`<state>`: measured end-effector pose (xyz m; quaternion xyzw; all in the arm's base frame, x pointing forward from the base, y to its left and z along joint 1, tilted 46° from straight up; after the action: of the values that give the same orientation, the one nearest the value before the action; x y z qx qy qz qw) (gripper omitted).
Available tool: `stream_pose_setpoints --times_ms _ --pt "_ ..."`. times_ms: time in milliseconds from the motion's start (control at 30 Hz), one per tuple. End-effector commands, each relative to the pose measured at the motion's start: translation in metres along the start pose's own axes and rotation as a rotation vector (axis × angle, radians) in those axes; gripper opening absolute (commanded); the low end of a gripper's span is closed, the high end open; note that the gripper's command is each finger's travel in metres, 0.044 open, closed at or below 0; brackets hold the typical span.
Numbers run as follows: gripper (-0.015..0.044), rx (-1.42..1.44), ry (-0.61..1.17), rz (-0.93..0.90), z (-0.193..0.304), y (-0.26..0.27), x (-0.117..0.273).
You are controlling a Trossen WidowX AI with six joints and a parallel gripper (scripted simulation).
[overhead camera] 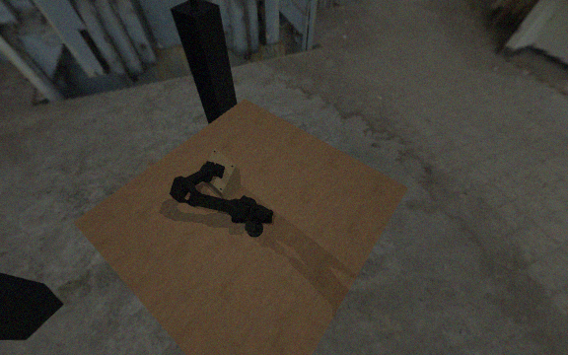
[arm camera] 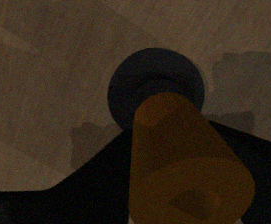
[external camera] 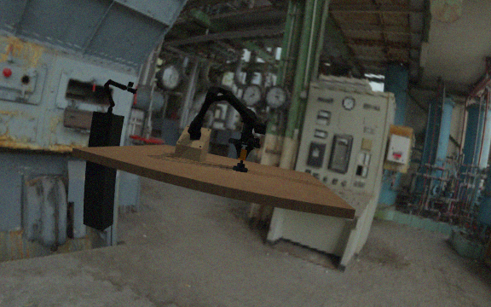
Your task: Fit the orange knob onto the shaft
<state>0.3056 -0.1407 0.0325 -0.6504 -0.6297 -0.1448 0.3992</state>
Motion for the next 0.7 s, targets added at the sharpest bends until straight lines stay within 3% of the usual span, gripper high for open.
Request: stream_pose_setpoints --times_ms 0,667 --pt "0.0 -0.046 0.003 -0.007 -0.0006 0.0031 0.0012" --pt "0.0 -0.046 0.003 -0.007 0.0001 0.0027 -0.0039"
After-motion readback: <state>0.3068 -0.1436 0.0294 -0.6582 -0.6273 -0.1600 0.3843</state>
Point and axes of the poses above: the point midway between the two fingers, 35 mm back from their tips, its own x axis back along the fingers, its own y axis across the jaws, z = x × y, the point moved 1 cm from there along x, back along the fingers, and after that the axes turned 13 degrees about -x, right-handed, at the moved point
